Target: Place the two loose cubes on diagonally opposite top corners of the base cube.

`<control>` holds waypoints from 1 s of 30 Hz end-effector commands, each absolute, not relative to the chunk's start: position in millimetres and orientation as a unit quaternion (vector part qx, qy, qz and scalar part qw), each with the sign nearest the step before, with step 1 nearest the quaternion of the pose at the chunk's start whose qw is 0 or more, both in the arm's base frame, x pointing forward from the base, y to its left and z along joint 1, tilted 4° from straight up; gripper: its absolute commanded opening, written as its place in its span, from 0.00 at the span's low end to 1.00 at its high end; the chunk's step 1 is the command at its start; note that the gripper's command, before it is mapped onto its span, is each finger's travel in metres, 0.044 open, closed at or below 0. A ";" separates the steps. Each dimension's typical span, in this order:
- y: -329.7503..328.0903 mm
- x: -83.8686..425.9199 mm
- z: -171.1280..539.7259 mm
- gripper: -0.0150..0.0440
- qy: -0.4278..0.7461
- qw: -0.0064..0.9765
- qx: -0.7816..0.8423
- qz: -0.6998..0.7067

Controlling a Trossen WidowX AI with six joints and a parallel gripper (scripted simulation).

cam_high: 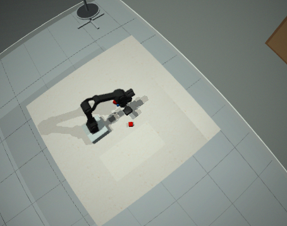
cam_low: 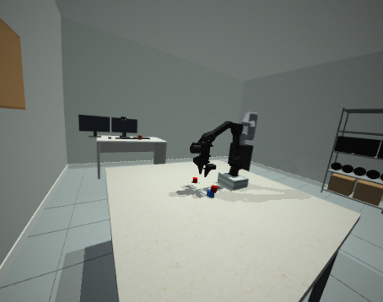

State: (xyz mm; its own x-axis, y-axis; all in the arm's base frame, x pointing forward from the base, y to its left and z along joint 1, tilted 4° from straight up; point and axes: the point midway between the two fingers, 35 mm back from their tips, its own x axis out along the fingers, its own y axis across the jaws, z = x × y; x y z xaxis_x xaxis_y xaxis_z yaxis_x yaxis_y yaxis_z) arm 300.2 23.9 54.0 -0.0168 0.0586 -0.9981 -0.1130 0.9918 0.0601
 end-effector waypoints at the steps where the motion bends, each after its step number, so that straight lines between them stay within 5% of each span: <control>1: -1.0 302.9 58.4 0.70 0.700 0.697 -0.089 0.127; 30: -104.2 286.6 71.8 0.70 0.589 0.599 -0.365 0.400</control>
